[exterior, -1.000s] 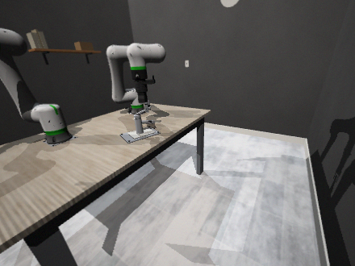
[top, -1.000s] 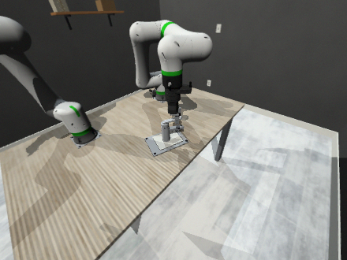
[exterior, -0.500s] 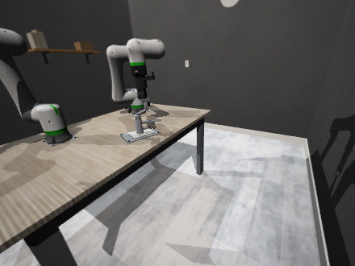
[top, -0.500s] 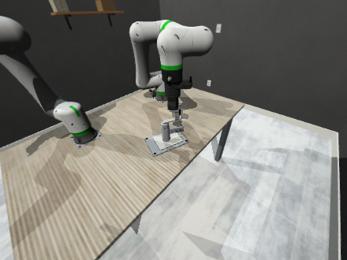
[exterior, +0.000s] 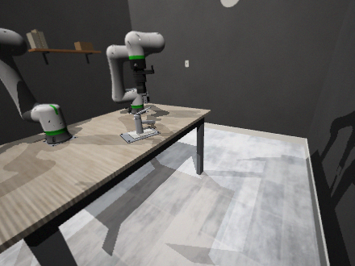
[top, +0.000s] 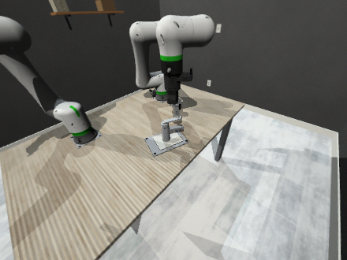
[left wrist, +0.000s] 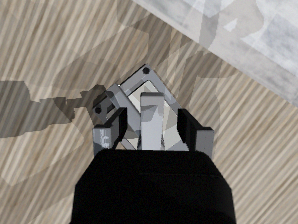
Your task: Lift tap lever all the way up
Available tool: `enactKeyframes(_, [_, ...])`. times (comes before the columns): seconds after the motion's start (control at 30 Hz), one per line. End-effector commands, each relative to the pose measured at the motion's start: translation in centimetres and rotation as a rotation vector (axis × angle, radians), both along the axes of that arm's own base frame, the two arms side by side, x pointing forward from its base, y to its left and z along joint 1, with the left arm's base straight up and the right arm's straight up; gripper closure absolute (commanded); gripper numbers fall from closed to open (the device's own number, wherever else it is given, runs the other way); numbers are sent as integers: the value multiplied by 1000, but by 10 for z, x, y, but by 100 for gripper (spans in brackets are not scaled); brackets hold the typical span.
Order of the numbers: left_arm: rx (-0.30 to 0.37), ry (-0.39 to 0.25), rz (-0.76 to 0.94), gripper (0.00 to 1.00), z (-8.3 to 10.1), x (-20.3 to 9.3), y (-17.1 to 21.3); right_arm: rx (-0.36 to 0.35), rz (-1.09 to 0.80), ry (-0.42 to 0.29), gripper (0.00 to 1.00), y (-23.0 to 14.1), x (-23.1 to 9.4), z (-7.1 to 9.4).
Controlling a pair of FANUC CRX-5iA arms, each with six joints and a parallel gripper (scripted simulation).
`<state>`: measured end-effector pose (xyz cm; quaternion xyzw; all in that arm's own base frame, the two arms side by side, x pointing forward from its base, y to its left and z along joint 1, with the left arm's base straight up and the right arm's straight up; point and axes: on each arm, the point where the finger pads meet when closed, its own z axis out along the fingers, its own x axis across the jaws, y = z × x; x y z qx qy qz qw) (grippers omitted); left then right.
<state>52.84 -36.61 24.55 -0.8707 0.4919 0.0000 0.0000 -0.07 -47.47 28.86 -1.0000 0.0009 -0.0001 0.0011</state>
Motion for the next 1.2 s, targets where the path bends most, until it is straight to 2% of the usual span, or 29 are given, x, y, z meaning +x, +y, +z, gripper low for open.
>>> enactKeyframes(0.0, [-1,-1,0,0,7,0,0,-2,0,0,0,0,0,1])
enactKeyframes(0.43, [-1,-1,0,0,13,0,0,-2,0,0,0,0,0,1])
enactKeyframes(0.47, [-1,-1,0,100,13,0,0,-2,0,0,0,0,0,1])
enactKeyframes(1.17, [-1,-1,0,100,13,0,0,-2,0,0,0,0,0,1])
